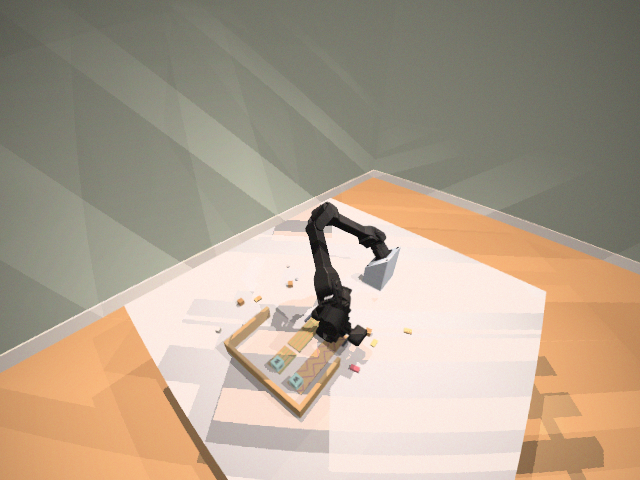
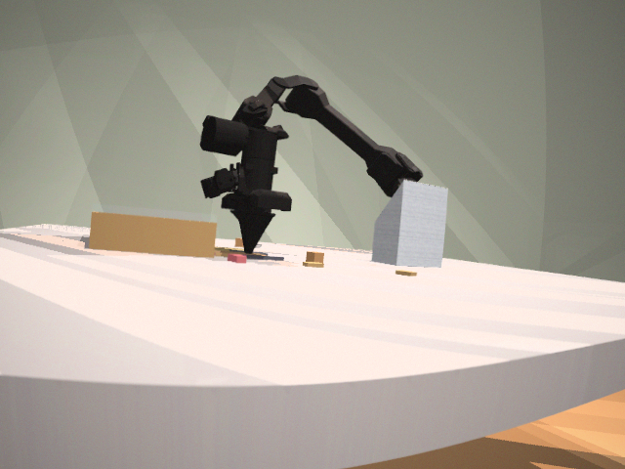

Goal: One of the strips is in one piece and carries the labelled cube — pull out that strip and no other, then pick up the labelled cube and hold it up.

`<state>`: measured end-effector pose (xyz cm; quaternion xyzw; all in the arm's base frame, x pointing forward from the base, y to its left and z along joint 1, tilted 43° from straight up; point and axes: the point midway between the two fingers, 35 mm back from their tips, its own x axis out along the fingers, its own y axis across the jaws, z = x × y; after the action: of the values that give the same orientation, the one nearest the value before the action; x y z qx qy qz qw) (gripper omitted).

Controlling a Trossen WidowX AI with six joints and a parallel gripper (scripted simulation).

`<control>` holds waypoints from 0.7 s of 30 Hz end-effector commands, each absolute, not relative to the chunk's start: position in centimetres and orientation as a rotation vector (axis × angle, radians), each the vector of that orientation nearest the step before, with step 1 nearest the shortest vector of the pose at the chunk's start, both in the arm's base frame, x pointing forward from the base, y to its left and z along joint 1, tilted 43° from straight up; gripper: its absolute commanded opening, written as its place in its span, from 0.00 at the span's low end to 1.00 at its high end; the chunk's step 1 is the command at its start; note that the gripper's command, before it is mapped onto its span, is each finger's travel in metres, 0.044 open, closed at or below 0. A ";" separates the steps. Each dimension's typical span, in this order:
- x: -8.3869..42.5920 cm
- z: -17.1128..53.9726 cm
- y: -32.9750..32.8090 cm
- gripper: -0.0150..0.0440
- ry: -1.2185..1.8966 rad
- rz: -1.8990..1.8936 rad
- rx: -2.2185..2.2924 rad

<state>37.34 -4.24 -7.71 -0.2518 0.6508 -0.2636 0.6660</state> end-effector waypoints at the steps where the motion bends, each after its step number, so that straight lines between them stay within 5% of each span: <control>1: 36.3 -8.0 -4.4 0.25 1.480 -0.600 -0.575; 21: 33.2 -8.2 -4.4 0.25 1.482 -0.599 -0.575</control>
<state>34.24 -4.17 -7.85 -0.2535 0.6500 -0.2631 0.6663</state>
